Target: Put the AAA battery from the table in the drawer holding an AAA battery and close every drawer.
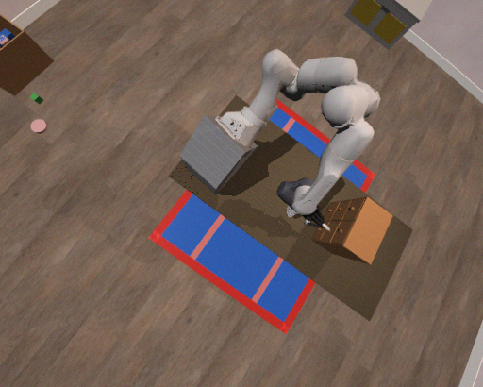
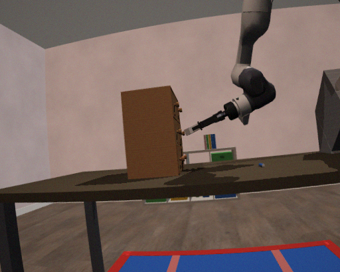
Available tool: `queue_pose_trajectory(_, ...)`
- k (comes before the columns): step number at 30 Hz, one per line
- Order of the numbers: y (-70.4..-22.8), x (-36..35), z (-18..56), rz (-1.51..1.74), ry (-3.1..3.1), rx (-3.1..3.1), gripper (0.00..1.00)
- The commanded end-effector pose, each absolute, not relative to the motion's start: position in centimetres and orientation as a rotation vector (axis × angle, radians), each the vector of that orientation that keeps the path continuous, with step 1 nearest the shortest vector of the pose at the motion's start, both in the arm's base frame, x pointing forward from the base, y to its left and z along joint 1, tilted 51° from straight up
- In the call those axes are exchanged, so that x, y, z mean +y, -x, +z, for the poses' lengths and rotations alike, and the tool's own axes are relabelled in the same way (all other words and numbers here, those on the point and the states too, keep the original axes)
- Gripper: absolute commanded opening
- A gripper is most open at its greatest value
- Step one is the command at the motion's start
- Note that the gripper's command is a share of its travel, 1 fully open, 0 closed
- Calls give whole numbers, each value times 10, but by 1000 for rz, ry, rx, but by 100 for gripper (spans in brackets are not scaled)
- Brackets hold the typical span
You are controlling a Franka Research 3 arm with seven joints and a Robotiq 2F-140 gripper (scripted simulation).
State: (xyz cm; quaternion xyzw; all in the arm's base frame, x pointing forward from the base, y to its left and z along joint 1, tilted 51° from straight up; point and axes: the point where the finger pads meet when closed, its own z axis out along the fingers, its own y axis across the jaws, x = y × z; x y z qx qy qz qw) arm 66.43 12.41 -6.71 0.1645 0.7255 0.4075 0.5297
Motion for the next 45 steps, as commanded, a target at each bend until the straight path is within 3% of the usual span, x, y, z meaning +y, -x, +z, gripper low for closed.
queue_pose_trajectory(1, -665, 125, -68, 976, -401, 1734, 0)
queue_pose_trajectory(27, -663, 124, -68, 976, -401, 1734, 0)
queue_pose_trajectory(45, -616, 117, -74, 976, -401, 1734, 0)
